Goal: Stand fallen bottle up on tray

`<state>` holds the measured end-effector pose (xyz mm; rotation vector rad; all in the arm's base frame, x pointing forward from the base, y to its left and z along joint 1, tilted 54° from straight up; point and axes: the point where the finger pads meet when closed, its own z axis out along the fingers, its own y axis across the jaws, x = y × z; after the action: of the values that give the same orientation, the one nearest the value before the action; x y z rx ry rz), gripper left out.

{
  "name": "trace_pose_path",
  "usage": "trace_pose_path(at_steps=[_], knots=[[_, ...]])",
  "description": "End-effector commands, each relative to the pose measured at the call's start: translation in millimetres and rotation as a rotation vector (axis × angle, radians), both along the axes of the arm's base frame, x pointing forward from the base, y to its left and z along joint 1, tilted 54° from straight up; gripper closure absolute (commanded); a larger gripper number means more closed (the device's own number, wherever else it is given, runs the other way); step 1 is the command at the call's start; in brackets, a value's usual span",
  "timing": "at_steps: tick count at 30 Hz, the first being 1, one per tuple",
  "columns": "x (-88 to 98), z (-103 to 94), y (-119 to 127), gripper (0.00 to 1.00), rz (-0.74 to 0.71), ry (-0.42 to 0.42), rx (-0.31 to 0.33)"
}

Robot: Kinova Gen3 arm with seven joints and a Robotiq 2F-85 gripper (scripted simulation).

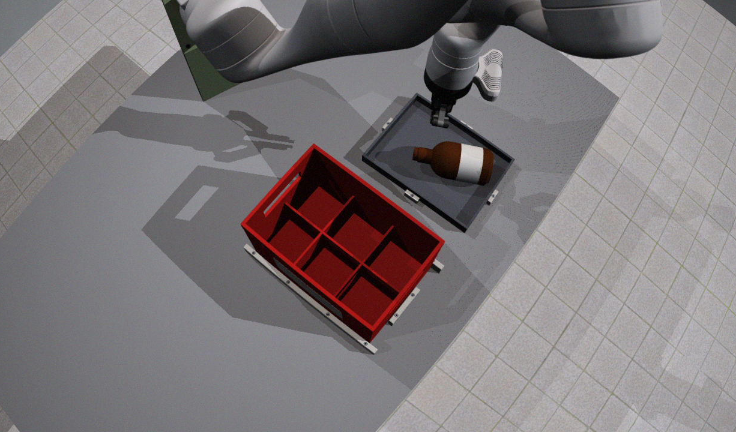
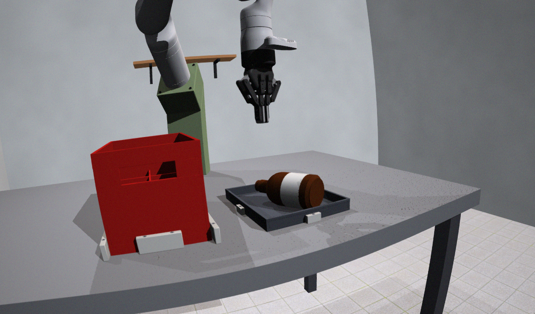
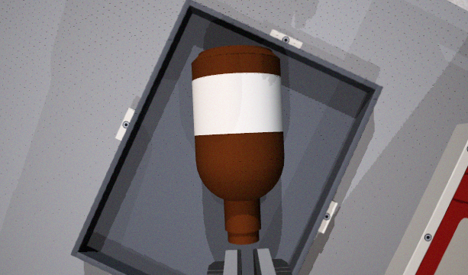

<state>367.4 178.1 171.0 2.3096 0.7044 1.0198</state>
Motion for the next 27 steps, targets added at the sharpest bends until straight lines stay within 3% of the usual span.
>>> trace_pose_path(at_steps=[1,13,14,27], knots=[[-0.2,0.1,0.5,1.00,0.001,0.000,0.000],[-0.2,0.1,0.5,1.00,0.001,0.000,0.000],[-0.2,0.1,0.5,0.36,0.001,0.000,0.000],[-0.2,0.1,0.5,0.36,0.001,0.000,0.000]])
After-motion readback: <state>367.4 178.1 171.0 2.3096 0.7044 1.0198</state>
